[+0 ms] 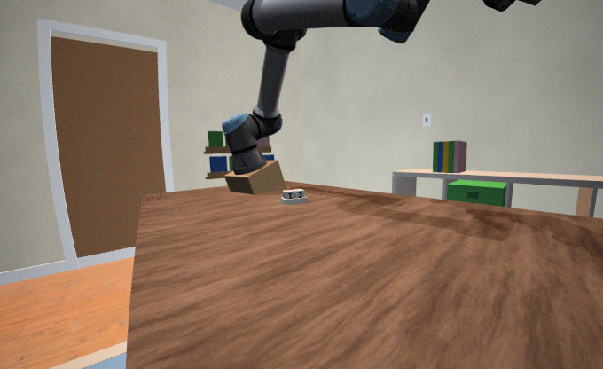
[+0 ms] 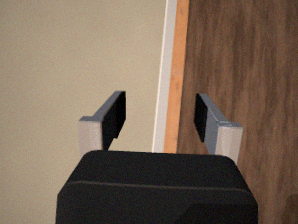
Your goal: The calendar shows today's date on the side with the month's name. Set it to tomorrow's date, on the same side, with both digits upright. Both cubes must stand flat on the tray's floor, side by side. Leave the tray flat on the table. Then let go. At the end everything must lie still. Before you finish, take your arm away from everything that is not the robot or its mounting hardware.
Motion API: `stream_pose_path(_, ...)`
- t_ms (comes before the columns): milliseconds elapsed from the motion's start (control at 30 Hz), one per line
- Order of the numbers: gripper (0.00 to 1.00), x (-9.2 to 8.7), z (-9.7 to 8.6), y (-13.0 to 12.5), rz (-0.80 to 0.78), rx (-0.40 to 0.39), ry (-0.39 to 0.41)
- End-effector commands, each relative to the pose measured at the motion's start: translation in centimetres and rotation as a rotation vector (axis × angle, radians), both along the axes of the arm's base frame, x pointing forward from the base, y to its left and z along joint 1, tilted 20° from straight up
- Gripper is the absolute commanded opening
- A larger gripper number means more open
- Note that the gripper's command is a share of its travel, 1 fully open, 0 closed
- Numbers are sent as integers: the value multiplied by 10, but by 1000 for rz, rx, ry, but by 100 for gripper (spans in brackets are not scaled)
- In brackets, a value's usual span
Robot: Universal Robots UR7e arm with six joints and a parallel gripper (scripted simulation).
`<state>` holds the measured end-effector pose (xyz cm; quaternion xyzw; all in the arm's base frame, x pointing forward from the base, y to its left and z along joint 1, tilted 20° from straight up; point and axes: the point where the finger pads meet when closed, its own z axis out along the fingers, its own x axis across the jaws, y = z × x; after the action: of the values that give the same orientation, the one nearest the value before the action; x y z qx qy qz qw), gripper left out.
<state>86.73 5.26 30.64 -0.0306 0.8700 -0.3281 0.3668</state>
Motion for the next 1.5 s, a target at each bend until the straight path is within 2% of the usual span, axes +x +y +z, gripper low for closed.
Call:
stream_pose_path(0,100,0,1,0,0,0,-2)
stream_pose_path(267,100,-7,0,-5,-17,23,-6)
stream_pose_path(567,100,-26,-6,-14,-70,95,-21)
stream_pose_path(700,100,-46,-12,-23,-123,163,-36)
stream_pose_path(833,100,-73,-21,-33,-195,247,-54)
stream_pose_path(867,100,-73,-21,-33,-195,247,-54)
stream_pose_path(933,100,-90,-26,-38,-238,294,-64)
stream_pose_path(967,100,-90,-26,-38,-238,294,-64)
stream_pose_path(1000,100,-99,-29,-41,-262,319,-70)
stream_pose_path(1067,100,-99,-29,-41,-262,319,-70)
stream_pose_path(1167,100,-128,-39,-49,-340,396,-88)
stream_pose_path(1267,100,-139,-43,-51,-369,422,-94)
stream_pose_path(1333,100,-157,-50,-55,-419,466,-105)
stream_pose_path(1467,100,-183,-60,-59,-489,524,-120)
